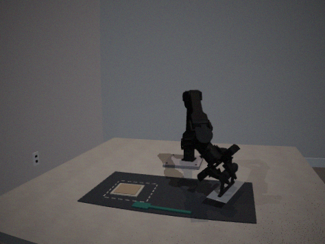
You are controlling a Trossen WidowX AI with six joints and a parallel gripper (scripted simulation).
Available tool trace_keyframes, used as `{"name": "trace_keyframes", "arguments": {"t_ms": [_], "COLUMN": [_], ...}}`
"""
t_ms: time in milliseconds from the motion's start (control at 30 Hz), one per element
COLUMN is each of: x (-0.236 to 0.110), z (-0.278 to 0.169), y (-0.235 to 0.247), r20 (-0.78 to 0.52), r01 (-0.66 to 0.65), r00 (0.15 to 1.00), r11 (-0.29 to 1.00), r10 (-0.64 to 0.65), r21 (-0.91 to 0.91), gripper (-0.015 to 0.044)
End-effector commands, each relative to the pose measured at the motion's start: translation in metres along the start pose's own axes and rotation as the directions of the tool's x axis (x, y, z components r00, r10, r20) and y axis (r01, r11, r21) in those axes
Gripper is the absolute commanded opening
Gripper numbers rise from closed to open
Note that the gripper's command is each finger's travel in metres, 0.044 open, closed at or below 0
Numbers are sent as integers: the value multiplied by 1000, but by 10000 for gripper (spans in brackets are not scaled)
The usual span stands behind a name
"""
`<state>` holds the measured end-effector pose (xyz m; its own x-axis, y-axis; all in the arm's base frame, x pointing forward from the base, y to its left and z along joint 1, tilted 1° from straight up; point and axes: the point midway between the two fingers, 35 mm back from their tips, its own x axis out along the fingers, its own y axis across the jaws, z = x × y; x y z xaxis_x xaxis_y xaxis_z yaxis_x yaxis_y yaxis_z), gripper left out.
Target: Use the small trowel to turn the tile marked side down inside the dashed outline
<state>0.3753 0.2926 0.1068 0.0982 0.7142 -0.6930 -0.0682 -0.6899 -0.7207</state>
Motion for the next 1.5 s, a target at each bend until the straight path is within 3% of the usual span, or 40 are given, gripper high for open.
{"name": "trace_keyframes", "arguments": {"t_ms": [0, 133, 1333, 1467], "x": [8, 16, 42, 42], "z": [6, 12, 11, 11], "y": [-16, -21, 6, 6], "r20": [70, 122, 122, 122], "r01": [54, 86, 85, 85], "r00": [996, 990, 990, 990], "r11": [995, 988, 988, 988], "r10": [-48, -70, -69, -69], "r21": [-86, -131, -131, -131], "gripper": [0, 0, 0, 105]}}
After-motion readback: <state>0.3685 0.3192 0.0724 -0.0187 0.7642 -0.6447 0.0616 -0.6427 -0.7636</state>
